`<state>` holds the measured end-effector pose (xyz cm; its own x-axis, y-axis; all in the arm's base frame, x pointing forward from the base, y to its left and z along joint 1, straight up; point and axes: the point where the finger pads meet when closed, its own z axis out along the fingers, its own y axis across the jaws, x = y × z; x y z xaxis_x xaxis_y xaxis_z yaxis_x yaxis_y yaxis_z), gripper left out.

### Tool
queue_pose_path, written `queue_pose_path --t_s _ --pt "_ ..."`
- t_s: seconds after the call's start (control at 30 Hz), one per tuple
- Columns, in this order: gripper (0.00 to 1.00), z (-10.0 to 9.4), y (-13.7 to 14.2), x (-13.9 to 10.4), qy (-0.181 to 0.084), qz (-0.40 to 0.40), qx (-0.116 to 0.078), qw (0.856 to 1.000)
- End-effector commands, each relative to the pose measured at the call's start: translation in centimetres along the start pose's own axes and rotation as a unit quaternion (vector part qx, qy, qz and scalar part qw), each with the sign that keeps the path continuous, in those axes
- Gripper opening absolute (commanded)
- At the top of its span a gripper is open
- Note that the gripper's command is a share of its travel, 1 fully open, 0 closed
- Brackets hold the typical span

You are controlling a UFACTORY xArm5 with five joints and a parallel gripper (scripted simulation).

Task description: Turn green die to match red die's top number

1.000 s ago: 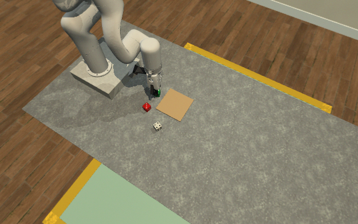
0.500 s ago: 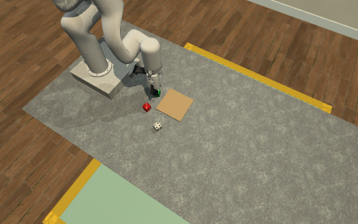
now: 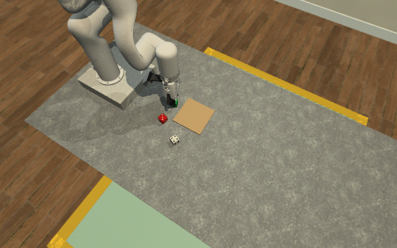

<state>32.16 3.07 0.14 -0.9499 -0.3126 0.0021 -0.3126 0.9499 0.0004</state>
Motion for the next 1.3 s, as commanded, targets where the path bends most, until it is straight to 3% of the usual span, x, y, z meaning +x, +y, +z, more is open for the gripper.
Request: queue_pose_path --t_s 0.0,0.83,1.27 --pt "0.47 -0.1 0.0 -0.1 -0.001 0.000 0.000 1.000" --pt "0.47 0.1 0.0 -0.1 -0.001 0.000 0.000 1.000" --pt "0.47 2.3 0.0 -0.1 -0.001 0.000 0.000 1.000"
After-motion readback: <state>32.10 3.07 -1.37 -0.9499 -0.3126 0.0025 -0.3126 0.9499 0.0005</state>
